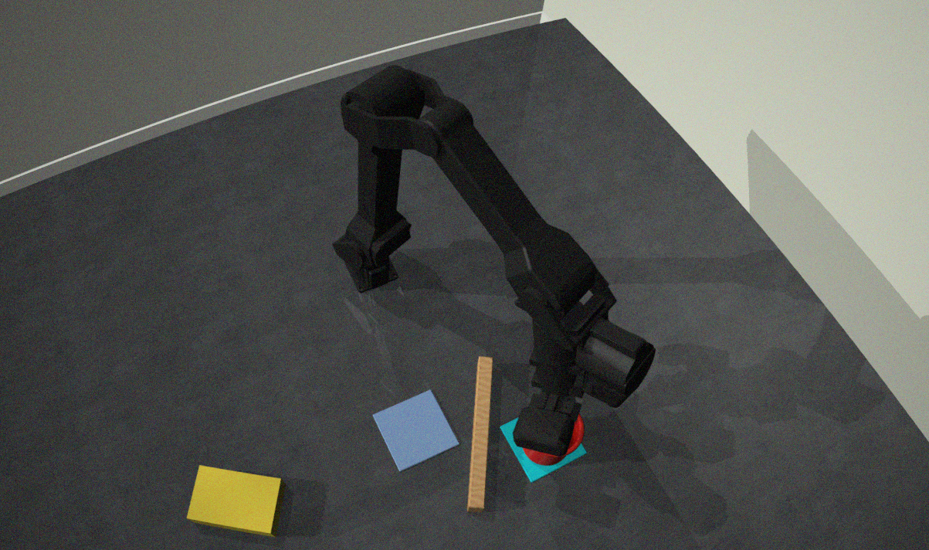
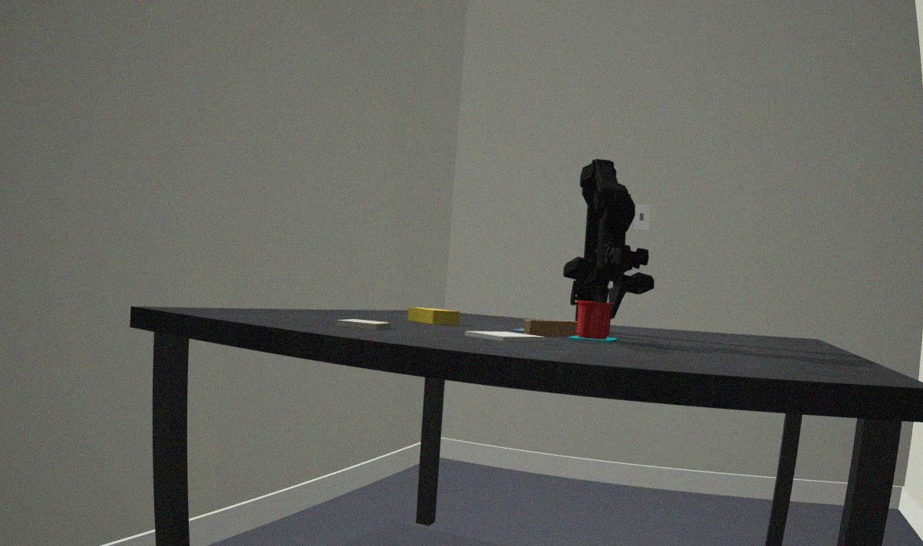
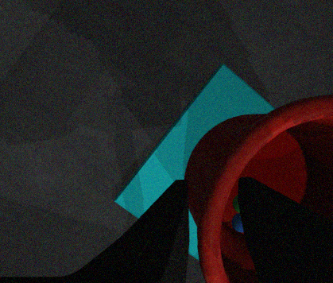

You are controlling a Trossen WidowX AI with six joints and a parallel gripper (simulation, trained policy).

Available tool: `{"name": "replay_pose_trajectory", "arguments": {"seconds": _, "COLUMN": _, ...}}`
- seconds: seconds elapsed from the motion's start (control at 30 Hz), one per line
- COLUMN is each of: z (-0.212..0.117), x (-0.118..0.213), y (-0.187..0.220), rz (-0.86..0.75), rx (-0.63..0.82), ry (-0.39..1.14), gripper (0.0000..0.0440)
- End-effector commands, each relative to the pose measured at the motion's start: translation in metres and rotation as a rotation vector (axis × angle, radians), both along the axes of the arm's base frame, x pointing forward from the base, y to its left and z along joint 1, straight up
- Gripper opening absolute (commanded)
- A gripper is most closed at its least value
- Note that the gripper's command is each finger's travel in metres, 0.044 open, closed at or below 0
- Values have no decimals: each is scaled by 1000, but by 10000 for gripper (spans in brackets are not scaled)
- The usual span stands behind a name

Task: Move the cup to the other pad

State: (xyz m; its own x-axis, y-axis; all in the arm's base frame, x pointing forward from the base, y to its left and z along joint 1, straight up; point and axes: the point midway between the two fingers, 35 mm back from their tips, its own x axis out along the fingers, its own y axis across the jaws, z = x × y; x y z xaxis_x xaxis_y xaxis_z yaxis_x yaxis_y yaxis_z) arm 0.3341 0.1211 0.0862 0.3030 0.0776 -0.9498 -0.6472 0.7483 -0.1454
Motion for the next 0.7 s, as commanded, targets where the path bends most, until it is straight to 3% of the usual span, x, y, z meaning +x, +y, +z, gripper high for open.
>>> {"name": "replay_pose_trajectory", "arguments": {"seconds": 0.0, "z": 8, "x": -6, "y": -3, "rz": -3, "rx": 18, "ry": -9, "gripper": 103}}
{"name": "replay_pose_trajectory", "arguments": {"seconds": 0.53, "z": 51, "x": -15, "y": -8, "rz": -28, "rx": 90, "ry": -99, "gripper": 174}}
{"name": "replay_pose_trajectory", "arguments": {"seconds": 0.67, "z": 63, "x": -13, "y": -10, "rz": -33, "rx": 101, "ry": -135, "gripper": 222}}
